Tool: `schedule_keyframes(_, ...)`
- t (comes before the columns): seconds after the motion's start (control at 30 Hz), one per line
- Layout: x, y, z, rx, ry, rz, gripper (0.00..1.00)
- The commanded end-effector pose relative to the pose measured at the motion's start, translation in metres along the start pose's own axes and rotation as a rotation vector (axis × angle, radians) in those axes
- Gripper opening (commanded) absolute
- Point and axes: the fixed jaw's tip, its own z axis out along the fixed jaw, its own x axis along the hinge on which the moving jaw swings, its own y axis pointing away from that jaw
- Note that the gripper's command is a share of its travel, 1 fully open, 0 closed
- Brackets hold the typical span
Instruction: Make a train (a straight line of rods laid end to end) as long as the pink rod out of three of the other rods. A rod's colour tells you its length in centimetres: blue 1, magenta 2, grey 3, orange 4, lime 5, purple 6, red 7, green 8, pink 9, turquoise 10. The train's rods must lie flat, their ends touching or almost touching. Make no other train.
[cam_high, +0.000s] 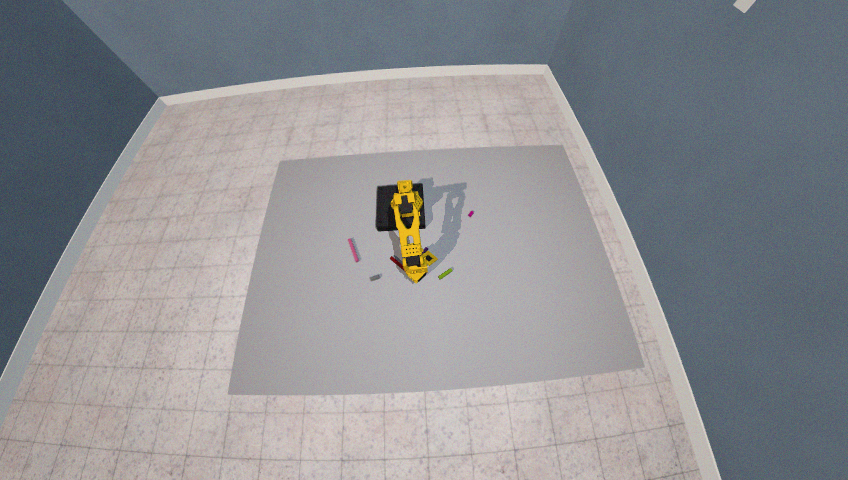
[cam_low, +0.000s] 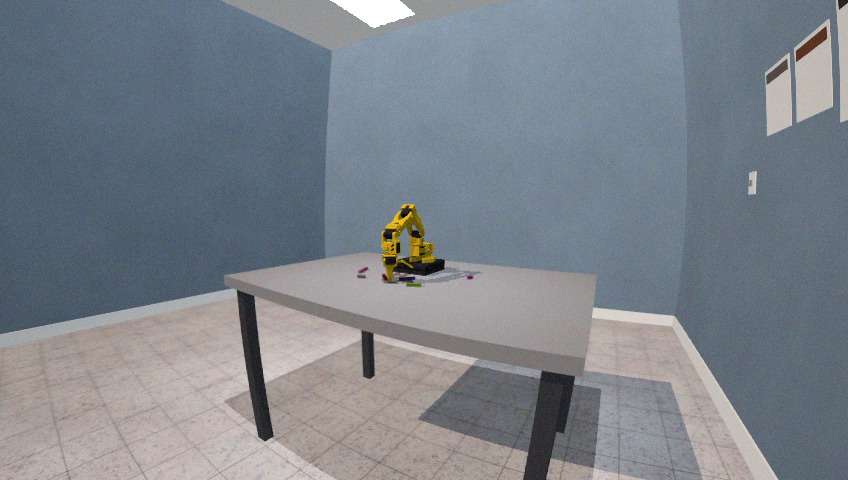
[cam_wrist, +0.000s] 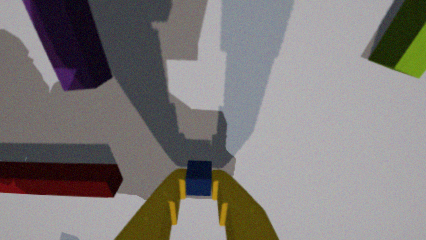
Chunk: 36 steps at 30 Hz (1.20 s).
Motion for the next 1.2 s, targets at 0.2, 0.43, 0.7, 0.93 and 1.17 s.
schedule_keyframes(0.2,-0.002,0.004,0.005,-0.017,-0.015,-0.001,0.0)
schedule_keyframes(0.43,-0.002,0.004,0.005,-0.017,-0.015,-0.001,0.0)
schedule_keyframes(0.7,-0.002,0.004,0.002,-0.017,-0.015,-0.001,0.0)
schedule_keyframes(0.93,-0.001,0.002,-0.008,-0.017,-0.015,-0.001,0.0)
schedule_keyframes(1.17,-0.001,0.0,-0.023,-0.017,-0.015,-0.001,0.0)
